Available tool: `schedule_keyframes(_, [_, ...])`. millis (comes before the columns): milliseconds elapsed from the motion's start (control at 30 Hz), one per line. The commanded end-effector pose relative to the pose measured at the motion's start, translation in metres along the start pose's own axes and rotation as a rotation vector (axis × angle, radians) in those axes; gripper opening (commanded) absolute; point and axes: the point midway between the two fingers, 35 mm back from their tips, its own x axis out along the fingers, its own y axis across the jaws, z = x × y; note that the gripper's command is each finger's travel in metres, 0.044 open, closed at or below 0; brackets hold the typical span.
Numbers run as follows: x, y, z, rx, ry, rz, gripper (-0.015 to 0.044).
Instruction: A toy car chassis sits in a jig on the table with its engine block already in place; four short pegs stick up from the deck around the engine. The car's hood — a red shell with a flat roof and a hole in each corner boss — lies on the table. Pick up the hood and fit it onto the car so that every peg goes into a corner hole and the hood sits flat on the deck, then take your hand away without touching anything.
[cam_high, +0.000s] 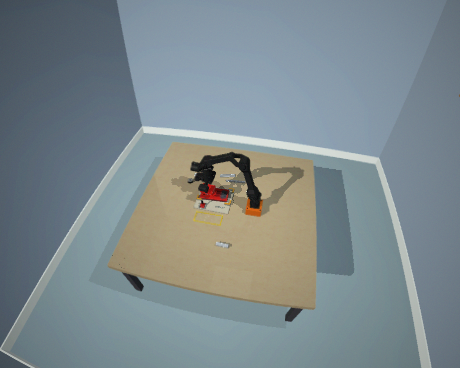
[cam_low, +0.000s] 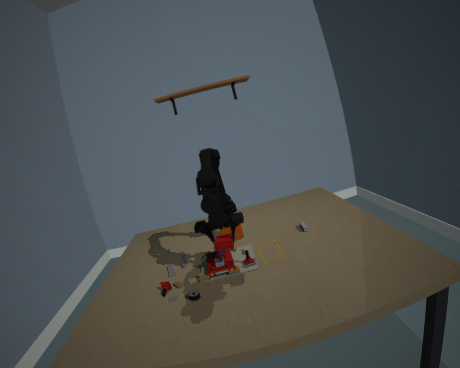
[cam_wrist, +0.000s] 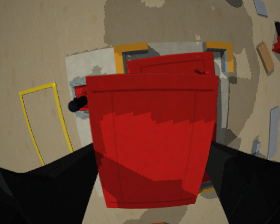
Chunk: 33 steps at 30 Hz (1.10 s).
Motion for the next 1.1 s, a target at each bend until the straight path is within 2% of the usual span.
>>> schedule_keyframes(0, [-0.002,-0.013,0.003,-0.048,-0.003,-0.007,0.0000])
schedule_keyframes(267, [-0.002,-0.037,0.006,-0.144,-0.001,-0.012,0.0000])
schedule_keyframes(533, [0.000,-0.039,0.012,-0.152,-0.002,-0.012,0.0000])
schedule_keyframes(900, [0.045,-0.040,0.011,-0.152,-0.001,-0.012,0.0000])
schedule_keyframes(1067, [0.048,-0.040,0.010,-0.152,-0.001,-0.012,0.0000])
